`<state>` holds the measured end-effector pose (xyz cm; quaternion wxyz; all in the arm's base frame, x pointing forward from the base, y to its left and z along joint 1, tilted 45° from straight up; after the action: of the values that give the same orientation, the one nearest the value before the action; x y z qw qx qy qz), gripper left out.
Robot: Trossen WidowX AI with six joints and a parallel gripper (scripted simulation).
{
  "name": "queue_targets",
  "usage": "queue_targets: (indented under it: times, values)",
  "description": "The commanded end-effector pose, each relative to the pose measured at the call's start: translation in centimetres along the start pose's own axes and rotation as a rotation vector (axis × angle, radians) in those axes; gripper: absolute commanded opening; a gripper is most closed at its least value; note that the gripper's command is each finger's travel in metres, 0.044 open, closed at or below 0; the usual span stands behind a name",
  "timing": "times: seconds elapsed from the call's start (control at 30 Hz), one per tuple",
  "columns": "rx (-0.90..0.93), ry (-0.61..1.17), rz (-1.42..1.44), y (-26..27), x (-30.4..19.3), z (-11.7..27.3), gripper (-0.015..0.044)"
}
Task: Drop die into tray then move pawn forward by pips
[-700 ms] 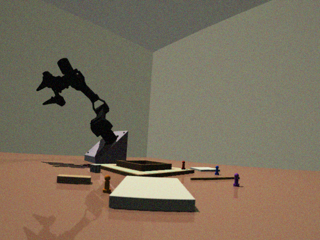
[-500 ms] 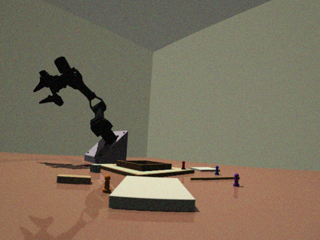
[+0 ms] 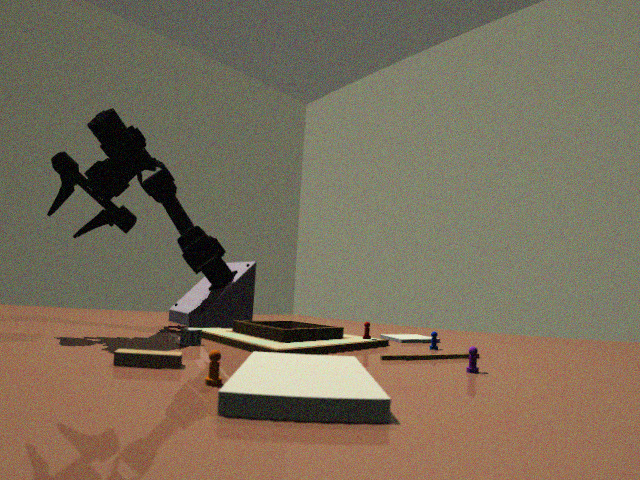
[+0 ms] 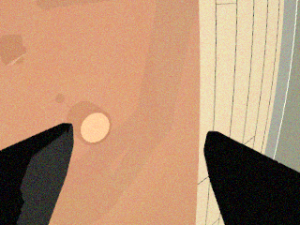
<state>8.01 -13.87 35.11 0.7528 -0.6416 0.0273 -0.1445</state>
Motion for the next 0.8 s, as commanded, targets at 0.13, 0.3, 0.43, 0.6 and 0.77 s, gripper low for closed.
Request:
queue_targets:
  times: [0.13, 0.3, 0.43, 0.6, 0.77]
  values:
    - [0.202, -0.116, 0.075, 4.7, 5.5, -1.1, 0.0275]
    - [0.309, -0.135, 0.162, 7.9, 8.2, -1.4, 0.0275]
    - [0.457, -0.135, 0.287, 13.1, 10.8, -1.2, 0.0275]
    - [0.605, -0.098, 0.426, 19.0, 12.4, -0.4, 0.0275]
    - [0.611, -0.096, 0.431, 19.4, 12.9, -0.2, 0.0275]
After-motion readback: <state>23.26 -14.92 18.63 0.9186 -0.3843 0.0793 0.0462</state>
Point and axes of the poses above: the point midway between the two fingers, 35 mm back from their tips, its own z axis back along the fingers, its own y axis across the jaws, x = y × z, the point moved 8 cm from there along z, back along the fingers, and after that the axes turned 1 degree about z, right-handed, at the moved point
